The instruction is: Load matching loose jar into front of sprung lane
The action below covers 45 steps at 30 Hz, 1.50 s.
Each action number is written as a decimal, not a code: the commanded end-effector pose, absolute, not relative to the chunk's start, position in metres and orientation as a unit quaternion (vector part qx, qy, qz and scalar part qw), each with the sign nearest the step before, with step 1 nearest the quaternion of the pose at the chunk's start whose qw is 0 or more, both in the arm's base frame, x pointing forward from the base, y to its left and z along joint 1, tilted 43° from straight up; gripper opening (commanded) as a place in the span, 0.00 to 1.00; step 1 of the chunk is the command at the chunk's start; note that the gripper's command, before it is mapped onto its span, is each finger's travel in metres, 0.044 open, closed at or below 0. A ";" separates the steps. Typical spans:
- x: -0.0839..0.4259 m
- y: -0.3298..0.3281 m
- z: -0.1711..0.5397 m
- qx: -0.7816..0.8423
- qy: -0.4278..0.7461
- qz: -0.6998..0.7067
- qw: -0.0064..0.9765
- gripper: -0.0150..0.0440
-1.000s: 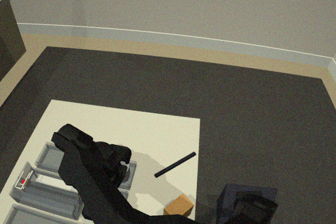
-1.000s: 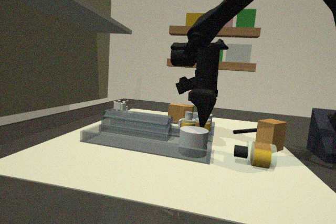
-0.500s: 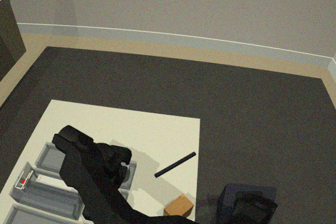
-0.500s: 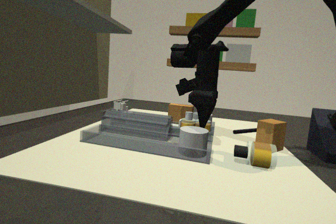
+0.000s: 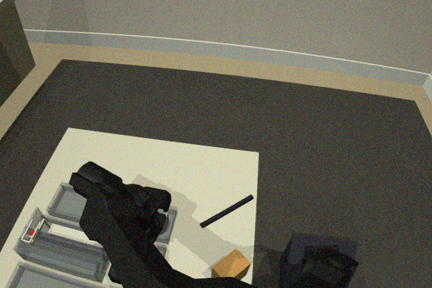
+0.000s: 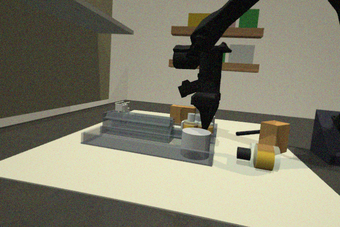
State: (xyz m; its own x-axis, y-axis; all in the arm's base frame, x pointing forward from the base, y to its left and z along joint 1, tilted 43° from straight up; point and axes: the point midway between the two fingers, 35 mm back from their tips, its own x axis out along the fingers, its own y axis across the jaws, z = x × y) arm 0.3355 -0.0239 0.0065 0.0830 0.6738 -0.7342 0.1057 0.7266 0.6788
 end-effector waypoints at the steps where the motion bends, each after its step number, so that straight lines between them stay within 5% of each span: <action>1: 0.338 -0.023 0.007 0.303 0.638 0.214 0.675 0.25; 45: 0.329 -0.023 0.006 0.304 0.638 0.214 0.675 0.25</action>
